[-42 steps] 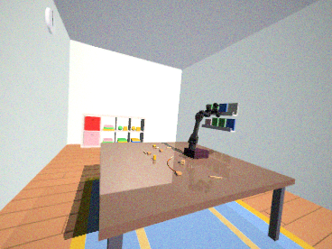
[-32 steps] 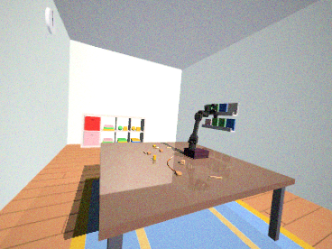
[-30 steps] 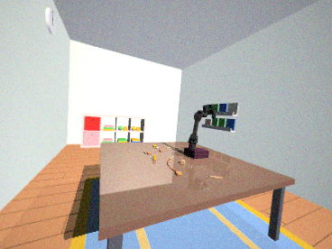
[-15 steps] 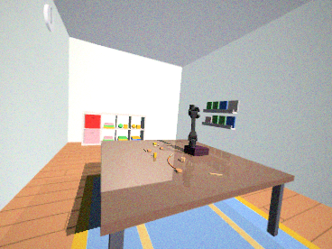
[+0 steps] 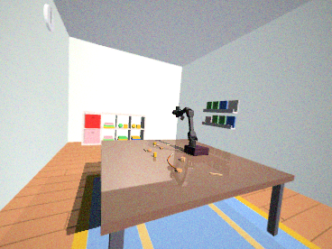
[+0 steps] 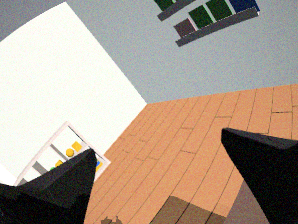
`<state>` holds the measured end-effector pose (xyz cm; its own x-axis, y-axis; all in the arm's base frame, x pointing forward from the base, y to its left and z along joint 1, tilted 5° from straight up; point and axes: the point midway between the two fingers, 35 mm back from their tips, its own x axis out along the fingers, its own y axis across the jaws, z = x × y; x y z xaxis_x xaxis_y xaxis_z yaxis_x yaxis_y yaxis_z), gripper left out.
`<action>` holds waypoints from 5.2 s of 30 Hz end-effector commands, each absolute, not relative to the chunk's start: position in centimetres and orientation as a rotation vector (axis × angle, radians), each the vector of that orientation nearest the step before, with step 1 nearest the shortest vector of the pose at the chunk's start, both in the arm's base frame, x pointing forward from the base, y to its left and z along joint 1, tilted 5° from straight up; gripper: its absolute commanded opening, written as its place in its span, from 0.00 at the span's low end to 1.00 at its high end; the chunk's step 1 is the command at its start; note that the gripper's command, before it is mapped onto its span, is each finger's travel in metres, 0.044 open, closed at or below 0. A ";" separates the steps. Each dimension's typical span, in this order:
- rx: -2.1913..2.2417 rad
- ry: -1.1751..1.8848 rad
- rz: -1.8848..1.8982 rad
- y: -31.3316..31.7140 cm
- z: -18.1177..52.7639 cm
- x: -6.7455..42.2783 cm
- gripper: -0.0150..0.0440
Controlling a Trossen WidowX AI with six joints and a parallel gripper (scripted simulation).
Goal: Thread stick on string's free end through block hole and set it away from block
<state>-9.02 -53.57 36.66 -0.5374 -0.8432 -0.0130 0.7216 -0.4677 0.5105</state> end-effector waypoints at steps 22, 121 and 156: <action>0.027 0.594 -1.151 -42.4 22.7 30.3 1.00; 0.202 1.550 -0.301 21.4 2.8 22.8 1.00; 0.543 1.469 -0.640 21.4 3.0 22.8 0.65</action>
